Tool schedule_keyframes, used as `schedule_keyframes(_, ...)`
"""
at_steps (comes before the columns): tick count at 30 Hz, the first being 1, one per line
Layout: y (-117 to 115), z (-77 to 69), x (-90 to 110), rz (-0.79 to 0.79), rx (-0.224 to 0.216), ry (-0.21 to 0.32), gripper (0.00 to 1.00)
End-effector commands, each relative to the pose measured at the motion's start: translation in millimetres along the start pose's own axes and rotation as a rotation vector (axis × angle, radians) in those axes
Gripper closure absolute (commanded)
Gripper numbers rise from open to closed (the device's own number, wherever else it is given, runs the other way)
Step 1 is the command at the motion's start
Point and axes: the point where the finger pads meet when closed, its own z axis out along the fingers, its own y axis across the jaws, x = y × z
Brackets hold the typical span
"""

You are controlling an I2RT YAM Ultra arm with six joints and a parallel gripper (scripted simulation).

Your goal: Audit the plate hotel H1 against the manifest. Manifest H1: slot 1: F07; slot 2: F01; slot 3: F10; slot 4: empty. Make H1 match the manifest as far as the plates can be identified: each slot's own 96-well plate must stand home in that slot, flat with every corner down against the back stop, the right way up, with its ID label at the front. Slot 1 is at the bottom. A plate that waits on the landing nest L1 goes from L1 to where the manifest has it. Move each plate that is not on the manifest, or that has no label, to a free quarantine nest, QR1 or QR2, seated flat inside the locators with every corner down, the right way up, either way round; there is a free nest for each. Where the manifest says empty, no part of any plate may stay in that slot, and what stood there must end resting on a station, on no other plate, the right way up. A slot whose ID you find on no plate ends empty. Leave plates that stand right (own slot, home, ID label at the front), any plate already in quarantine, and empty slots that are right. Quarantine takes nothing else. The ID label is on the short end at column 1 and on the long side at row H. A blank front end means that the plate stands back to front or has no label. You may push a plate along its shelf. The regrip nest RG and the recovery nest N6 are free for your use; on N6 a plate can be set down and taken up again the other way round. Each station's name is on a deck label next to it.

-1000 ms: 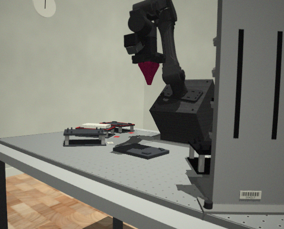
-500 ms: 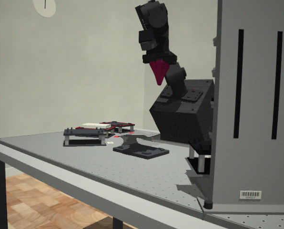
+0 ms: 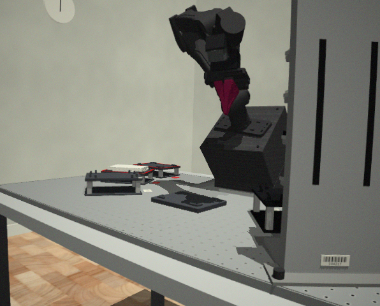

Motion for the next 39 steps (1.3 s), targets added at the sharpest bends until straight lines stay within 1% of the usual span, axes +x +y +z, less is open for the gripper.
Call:
schedule_keyframes(1,-1.0,-2.8,-13.4,-0.012,0.008,-0.082,1.0)
schedule_keyframes(5,-1.0,-2.9,-13.4,-0.054,-0.008,-0.132,1.0)
schedule_keyframes(7,-1.0,-2.9,-13.4,-0.054,-0.008,-0.132,1.0)
schedule_keyframes(22,-1.2,-3.1,-13.7,-0.21,-0.066,-0.319,1.0)
schedule_keyframes(24,-1.2,-3.1,-13.7,-0.21,-0.066,-0.319,1.0)
schedule_keyframes(37,-1.4,-3.5,-13.9,-0.347,-0.116,-0.481,1.0)
schedule_keyframes(39,-1.3,-3.6,-13.9,-0.352,-0.118,-0.488,1.0)
